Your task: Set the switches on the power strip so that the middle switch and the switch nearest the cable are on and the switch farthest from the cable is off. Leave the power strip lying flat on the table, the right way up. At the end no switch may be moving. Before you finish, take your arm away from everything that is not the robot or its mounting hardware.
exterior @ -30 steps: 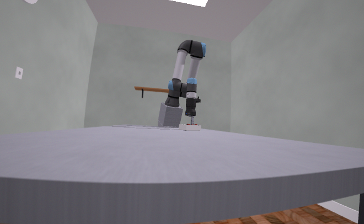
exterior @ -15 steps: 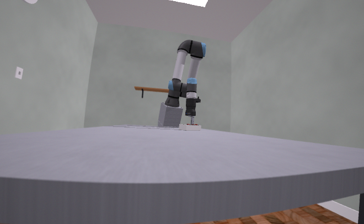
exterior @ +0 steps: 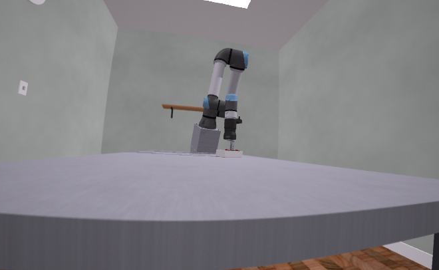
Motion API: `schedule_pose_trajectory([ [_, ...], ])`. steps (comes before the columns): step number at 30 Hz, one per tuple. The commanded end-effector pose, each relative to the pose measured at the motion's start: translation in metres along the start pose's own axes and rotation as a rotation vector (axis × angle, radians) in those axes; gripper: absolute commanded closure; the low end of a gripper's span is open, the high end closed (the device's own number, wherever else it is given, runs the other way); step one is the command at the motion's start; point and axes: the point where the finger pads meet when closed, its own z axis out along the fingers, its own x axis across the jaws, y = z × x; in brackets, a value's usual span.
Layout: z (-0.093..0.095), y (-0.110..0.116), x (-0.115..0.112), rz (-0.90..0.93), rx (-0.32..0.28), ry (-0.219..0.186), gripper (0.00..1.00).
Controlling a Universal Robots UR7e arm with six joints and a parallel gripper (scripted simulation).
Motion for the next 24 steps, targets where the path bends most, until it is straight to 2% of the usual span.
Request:
schedule_pose_trajectory([
  [1, 0.002, 0.0, -0.001, 0.001, 0.002, -0.003, 1.0],
  [15, 0.0, 0.0, -0.001, 0.001, 0.002, -0.003, 1.0],
  [24, -0.022, 0.0, -0.001, 0.001, 0.002, -0.003, 1.0],
])
